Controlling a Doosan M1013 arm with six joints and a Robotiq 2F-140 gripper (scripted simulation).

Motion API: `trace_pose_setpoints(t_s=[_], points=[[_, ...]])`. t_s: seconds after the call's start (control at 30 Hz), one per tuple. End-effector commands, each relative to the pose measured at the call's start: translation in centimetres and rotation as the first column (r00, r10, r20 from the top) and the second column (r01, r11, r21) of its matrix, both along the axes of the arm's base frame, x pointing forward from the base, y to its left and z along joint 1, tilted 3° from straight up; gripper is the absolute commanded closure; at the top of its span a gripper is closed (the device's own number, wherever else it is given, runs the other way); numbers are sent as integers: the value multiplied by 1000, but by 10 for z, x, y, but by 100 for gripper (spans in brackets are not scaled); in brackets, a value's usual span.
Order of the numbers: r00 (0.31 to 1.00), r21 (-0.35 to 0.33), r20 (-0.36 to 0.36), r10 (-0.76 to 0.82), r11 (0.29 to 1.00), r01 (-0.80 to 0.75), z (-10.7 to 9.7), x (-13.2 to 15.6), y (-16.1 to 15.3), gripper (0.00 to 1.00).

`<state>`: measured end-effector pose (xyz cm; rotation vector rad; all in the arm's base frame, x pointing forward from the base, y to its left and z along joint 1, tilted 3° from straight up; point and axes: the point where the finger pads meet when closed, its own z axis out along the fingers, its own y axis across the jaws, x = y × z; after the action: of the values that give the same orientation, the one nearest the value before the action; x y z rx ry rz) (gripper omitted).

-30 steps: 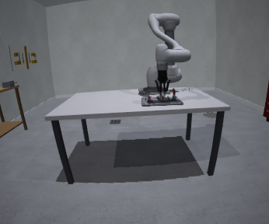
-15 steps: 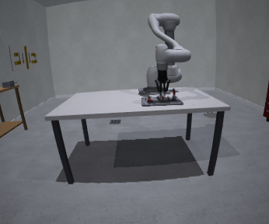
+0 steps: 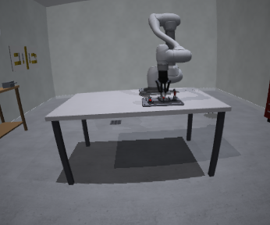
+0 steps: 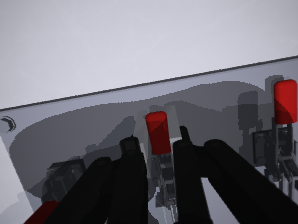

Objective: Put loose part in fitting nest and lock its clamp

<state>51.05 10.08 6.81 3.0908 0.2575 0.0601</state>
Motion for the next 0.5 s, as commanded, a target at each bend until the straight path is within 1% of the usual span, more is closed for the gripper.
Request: trace_pose_setpoints(t_s=[0.0,0.47], points=[[1000,0,-2,0,1000,0,-1,0,0,90],[1000,0,-2,0,1000,0,-5,1,0,90]])
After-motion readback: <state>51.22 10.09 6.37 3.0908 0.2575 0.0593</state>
